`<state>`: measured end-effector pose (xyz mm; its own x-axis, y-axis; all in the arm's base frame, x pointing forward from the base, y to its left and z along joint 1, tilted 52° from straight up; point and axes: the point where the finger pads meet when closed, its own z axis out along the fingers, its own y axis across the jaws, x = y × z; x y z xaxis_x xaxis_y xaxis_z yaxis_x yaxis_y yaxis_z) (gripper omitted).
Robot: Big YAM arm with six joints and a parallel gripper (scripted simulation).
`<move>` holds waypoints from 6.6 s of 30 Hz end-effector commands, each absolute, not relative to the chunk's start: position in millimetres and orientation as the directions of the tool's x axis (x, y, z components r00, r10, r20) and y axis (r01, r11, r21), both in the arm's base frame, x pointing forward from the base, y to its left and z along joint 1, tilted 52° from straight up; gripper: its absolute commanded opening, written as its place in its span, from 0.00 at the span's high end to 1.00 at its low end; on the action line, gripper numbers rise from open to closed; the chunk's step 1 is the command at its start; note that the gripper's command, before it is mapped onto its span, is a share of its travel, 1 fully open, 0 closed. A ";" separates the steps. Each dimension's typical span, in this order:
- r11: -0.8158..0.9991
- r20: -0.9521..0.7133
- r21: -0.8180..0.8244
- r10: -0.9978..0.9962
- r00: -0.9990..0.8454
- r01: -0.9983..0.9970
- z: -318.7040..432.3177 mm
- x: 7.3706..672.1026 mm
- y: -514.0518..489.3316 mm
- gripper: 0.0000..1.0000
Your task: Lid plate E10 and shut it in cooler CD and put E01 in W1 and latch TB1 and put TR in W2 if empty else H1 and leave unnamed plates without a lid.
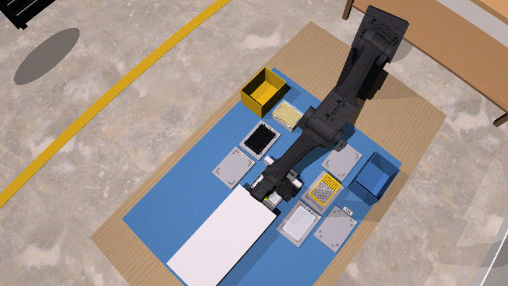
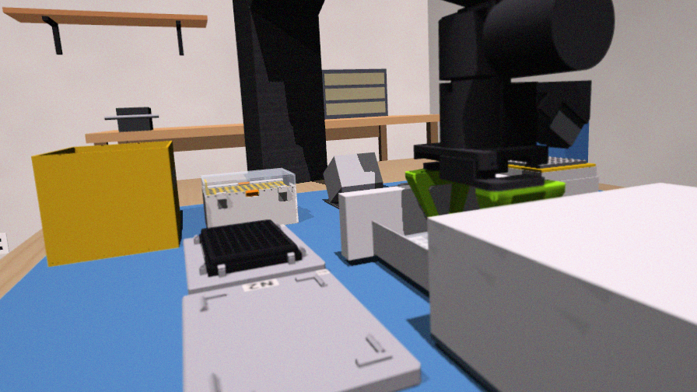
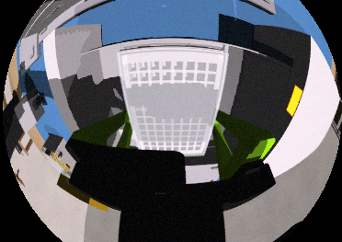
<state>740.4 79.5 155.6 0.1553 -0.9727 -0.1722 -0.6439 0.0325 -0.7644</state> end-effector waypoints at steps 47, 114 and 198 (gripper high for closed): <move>0.041 -0.178 -0.775 -0.972 0.156 -0.631 164.2 751.5 83.3 1.00; 0.041 -0.177 -0.777 -0.972 0.155 -0.628 170.0 756.2 80.5 0.00; 0.031 -0.164 -0.786 -0.974 0.159 -0.618 234.4 683.5 55.6 0.00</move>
<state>691.4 62.2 209.3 0.1536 -0.9728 -0.1733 -0.6382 0.0362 -0.7690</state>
